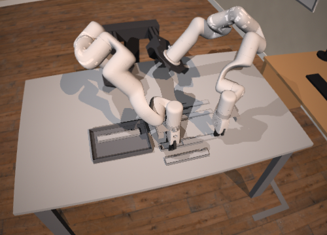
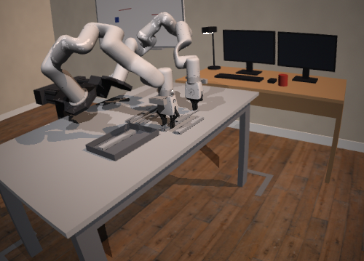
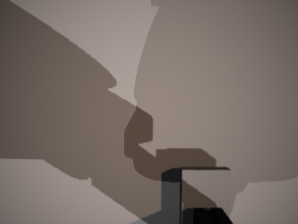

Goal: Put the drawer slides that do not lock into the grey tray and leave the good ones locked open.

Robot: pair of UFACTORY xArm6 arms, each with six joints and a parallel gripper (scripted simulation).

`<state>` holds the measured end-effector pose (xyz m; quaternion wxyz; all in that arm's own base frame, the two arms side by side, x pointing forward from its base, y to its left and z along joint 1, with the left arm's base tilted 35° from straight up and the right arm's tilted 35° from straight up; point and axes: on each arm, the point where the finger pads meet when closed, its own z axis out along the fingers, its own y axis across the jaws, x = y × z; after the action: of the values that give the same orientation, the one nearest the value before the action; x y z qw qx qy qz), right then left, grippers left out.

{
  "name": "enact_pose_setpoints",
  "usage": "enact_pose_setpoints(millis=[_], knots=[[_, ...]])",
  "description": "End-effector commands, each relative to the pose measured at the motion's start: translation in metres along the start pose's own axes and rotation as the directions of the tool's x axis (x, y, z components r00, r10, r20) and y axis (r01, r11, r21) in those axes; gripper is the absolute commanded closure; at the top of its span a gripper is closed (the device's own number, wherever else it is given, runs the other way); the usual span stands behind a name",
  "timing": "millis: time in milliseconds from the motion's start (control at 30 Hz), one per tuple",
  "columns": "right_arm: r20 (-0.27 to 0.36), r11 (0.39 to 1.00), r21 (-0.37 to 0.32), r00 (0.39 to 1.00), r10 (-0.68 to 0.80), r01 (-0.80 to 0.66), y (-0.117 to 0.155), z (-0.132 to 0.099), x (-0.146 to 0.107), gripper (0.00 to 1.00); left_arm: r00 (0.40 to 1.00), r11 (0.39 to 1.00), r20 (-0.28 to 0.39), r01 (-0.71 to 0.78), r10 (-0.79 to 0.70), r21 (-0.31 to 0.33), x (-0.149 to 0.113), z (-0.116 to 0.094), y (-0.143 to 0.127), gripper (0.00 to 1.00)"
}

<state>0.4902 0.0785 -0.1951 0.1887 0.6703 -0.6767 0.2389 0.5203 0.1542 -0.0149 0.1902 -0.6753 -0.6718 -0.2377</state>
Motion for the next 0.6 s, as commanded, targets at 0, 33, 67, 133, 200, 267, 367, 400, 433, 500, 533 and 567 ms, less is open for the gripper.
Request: enact_pose_setpoints(millis=[0,33,67,133,200,267,367,400,433,500,533,567], knots=[[0.002,1.000,0.004,1.000,0.001,-0.001,-0.002,-0.002,0.000,1.00,1.000,1.000,0.000,0.001,-0.001,-0.003,-0.002,-0.001,0.001,1.00],[0.002,1.000,0.004,1.000,0.001,-0.001,-0.002,-0.002,0.000,1.00,1.000,1.000,0.000,0.001,-0.001,-0.003,-0.003,-0.001,0.001,1.00],[0.002,1.000,0.004,1.000,0.001,-0.001,-0.002,-0.002,0.000,1.00,1.000,1.000,0.000,0.001,-0.001,-0.003,-0.005,-0.001,0.001,1.00],[0.002,1.000,0.004,1.000,0.001,-0.001,-0.002,-0.002,0.000,1.00,1.000,1.000,0.000,0.001,-0.001,-0.003,-0.008,-0.001,0.001,1.00],[0.002,1.000,0.004,1.000,0.001,-0.001,-0.002,-0.002,0.000,1.00,1.000,1.000,0.000,0.001,-0.001,-0.003,-0.011,-0.001,0.001,1.00],[0.002,1.000,0.004,1.000,0.001,-0.001,-0.002,-0.002,0.000,1.00,1.000,1.000,0.000,0.001,-0.001,-0.003,-0.015,-0.001,0.001,1.00],[0.002,1.000,0.003,1.000,0.001,-0.001,-0.002,-0.002,0.000,1.00,1.000,1.000,0.000,0.001,-0.001,-0.003,-0.021,-0.001,0.001,1.00],[0.002,1.000,0.003,1.000,0.001,-0.001,-0.002,-0.002,0.000,1.00,1.000,1.000,0.000,0.001,-0.001,-0.003,-0.024,-0.001,0.001,1.00],[0.002,1.000,0.003,1.000,0.001,-0.001,-0.002,-0.002,0.000,1.00,1.000,1.000,0.000,0.001,-0.001,-0.003,-0.026,-0.001,0.001,1.00],[0.002,1.000,0.003,1.000,0.001,-0.001,-0.002,-0.002,0.000,1.00,1.000,1.000,0.000,0.001,-0.001,-0.003,-0.026,-0.001,0.001,1.00],[0.002,1.000,0.003,1.000,0.001,-0.001,-0.002,-0.002,0.000,1.00,1.000,1.000,0.000,0.001,-0.001,-0.003,-0.028,-0.001,0.001,1.00],[0.002,1.000,0.003,1.000,0.001,-0.001,-0.002,-0.002,0.000,1.00,1.000,1.000,0.000,0.001,-0.001,-0.003,-0.031,-0.001,0.001,1.00]])
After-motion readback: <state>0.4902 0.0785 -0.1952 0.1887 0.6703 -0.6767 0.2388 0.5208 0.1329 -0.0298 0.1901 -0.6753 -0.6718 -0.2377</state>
